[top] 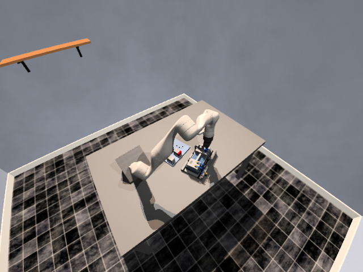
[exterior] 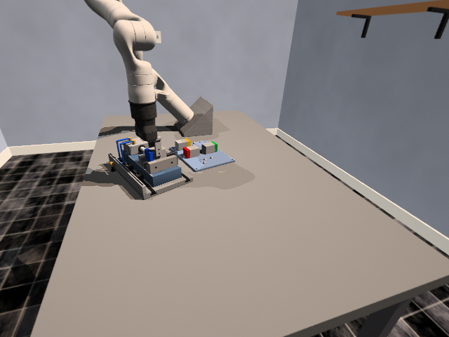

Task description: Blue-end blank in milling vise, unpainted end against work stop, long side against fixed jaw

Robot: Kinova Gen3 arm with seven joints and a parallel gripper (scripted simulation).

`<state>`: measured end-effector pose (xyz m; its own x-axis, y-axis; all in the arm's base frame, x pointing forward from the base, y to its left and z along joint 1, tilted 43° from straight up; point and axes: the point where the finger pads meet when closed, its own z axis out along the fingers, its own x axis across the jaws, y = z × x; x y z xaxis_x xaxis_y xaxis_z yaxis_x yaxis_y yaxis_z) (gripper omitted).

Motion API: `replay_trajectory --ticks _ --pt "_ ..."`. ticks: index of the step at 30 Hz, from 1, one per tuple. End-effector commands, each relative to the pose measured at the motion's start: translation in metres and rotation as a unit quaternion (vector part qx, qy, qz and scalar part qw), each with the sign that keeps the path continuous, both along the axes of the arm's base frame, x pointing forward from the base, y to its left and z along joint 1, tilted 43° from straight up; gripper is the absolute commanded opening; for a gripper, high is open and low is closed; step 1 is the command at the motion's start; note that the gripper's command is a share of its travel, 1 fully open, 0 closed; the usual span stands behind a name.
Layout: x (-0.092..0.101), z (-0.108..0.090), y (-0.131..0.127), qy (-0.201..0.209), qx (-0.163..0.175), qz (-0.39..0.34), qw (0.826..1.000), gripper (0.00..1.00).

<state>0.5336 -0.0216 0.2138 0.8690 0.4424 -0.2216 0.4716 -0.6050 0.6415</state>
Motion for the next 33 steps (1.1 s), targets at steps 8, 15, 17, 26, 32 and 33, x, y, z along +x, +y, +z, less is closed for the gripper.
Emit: replay_trajectory --ticks 8,15,17,26,32,33 --pt "0.0004 0.0 0.0004 -0.001 0.0 0.001 1.0 0.0" --pt "0.0005 -0.0005 -0.0001 -0.001 0.0 0.001 1.0 0.0" --pt "0.0005 -0.0005 -0.0001 -0.001 0.0 0.001 1.0 0.0" --pt "0.0006 -0.0011 -0.0006 -0.001 0.0 0.001 1.0 0.0" --pt "0.0006 -0.0015 -0.001 -0.001 0.0 0.001 1.0 0.0" --pt "0.0006 -0.0015 -0.001 -0.001 0.0 0.001 1.0 0.0"
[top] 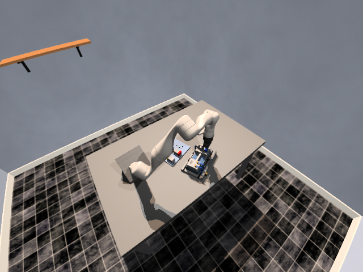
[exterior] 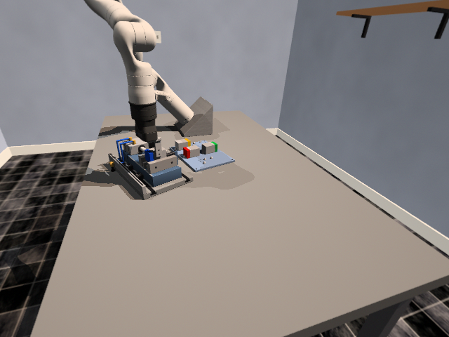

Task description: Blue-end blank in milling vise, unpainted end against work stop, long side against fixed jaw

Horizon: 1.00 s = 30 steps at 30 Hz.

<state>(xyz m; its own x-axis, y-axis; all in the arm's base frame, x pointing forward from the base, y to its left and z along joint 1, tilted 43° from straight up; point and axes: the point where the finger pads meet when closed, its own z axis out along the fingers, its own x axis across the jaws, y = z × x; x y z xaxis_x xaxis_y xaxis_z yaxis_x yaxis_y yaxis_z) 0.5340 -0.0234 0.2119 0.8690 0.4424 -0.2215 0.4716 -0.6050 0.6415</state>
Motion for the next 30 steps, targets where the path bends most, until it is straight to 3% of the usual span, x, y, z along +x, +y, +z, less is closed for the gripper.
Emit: replay_trajectory --ticks 1,30 --pt "0.0003 0.0004 0.0008 -0.001 0.0 0.001 1.0 0.0" --pt "0.0005 -0.0024 0.0014 -0.001 0.0 0.001 1.0 0.0"
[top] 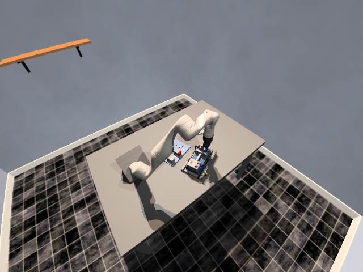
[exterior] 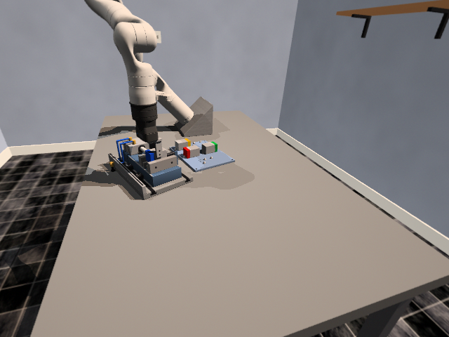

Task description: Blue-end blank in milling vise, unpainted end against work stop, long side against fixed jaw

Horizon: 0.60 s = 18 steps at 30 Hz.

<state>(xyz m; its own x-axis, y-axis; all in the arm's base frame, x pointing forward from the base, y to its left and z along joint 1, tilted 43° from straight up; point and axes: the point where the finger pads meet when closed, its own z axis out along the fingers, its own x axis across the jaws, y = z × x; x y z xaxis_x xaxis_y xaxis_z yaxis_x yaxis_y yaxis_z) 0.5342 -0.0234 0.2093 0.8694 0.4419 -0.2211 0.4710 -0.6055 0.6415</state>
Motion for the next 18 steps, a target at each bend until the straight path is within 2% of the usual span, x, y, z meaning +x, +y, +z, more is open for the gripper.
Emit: replay_trajectory --ticks 1,18 --pt "0.0004 0.0001 0.0015 0.0 0.0 0.001 1.0 0.0" --pt "0.0004 -0.0025 0.0047 0.0 0.0 0.001 1.0 0.0"
